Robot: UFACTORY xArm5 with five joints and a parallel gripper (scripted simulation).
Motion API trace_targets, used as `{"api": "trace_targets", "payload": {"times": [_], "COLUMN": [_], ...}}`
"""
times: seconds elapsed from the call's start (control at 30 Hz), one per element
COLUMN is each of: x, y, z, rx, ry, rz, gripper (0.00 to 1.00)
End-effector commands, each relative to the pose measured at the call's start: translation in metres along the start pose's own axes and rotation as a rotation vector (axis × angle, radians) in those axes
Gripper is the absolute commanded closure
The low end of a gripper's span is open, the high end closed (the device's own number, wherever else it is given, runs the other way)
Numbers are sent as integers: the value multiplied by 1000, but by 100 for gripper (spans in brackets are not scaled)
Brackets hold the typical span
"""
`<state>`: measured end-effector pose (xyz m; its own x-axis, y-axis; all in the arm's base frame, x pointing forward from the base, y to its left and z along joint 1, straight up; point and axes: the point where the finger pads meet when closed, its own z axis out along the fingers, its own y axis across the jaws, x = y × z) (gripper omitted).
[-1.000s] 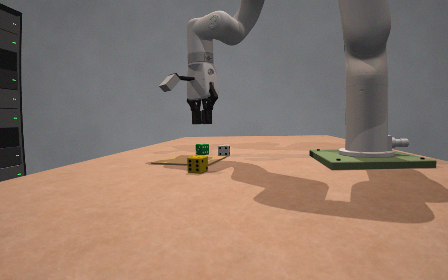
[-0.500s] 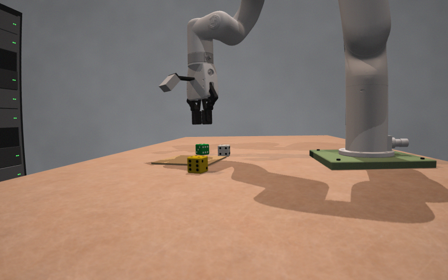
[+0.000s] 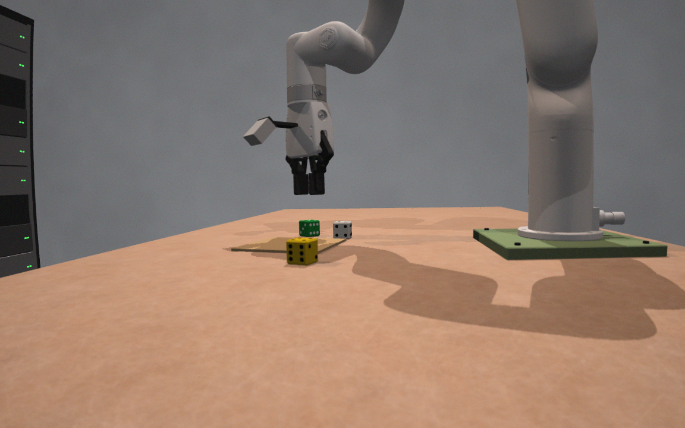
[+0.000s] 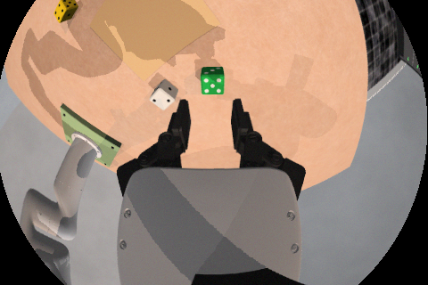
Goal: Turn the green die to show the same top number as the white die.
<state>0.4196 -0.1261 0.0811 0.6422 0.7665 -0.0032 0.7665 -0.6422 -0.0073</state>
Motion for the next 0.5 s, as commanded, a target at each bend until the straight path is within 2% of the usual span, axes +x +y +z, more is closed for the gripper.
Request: {"api": "trace_targets", "payload": {"times": [0.0, 0.47], "x": [0, 0], "y": [1, 1], "z": [6, 25], "rx": [-3, -3], "ry": [2, 2], "rz": [0, 0], "gripper": [53, 53]}}
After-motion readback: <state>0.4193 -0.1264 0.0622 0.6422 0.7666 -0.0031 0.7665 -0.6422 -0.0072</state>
